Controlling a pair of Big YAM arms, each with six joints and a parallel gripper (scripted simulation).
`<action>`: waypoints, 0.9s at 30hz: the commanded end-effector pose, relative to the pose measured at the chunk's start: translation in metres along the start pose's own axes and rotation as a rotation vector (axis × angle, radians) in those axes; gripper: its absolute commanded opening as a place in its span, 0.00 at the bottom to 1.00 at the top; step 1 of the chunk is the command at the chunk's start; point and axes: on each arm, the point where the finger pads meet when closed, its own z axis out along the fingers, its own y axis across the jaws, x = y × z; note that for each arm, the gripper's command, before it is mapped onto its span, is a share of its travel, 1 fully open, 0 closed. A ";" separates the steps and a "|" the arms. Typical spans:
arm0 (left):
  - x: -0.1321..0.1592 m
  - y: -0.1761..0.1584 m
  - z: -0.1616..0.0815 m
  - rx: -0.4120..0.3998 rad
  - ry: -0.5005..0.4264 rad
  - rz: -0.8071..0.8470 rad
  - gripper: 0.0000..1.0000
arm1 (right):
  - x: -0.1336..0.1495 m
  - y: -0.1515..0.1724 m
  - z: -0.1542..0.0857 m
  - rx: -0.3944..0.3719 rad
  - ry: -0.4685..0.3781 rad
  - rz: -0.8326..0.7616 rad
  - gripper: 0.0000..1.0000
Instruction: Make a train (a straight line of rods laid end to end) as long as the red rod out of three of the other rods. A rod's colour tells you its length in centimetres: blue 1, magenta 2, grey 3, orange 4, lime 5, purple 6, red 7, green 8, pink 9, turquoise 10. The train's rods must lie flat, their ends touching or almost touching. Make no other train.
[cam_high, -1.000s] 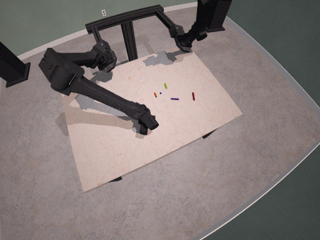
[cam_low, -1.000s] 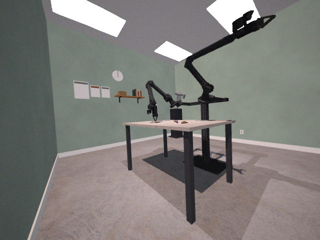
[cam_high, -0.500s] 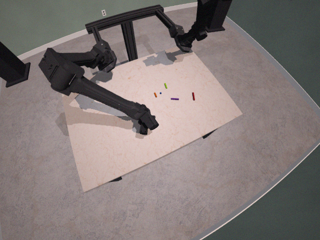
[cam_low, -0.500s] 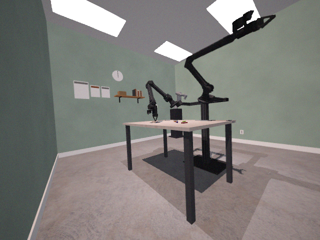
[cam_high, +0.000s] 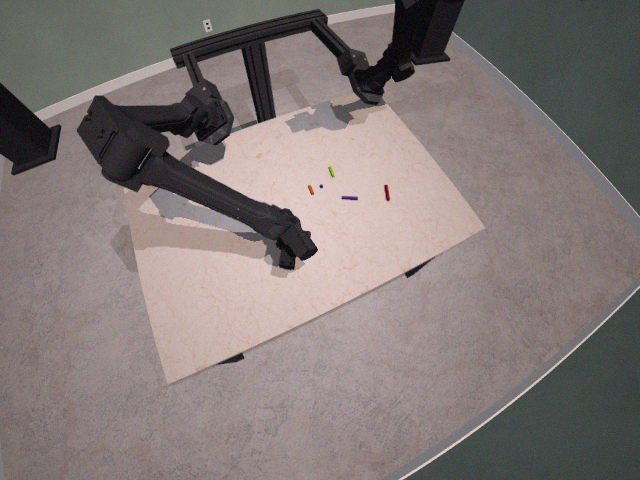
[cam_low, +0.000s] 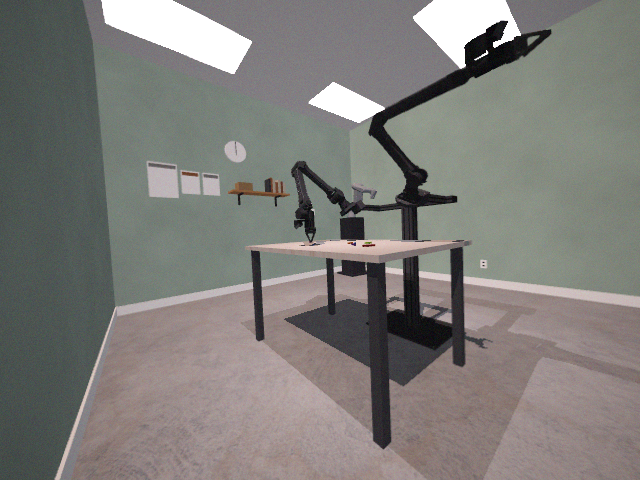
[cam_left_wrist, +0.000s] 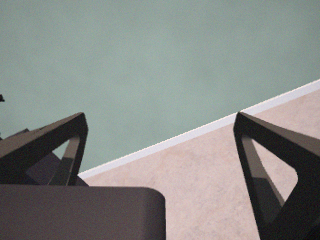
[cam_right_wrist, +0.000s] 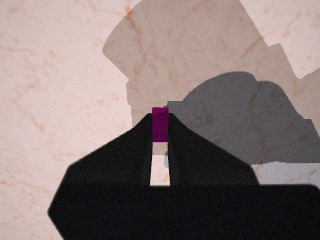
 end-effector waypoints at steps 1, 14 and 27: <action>0.000 0.005 -0.003 -0.012 0.007 -0.004 1.00 | -0.001 -0.004 0.011 0.012 0.010 -0.007 0.04; 0.000 0.005 -0.003 -0.012 0.007 -0.004 1.00 | 0.003 -0.006 0.012 0.014 0.012 -0.012 0.04; 0.000 0.005 -0.003 -0.012 0.007 -0.004 1.00 | 0.003 -0.008 0.012 0.015 0.014 -0.021 0.04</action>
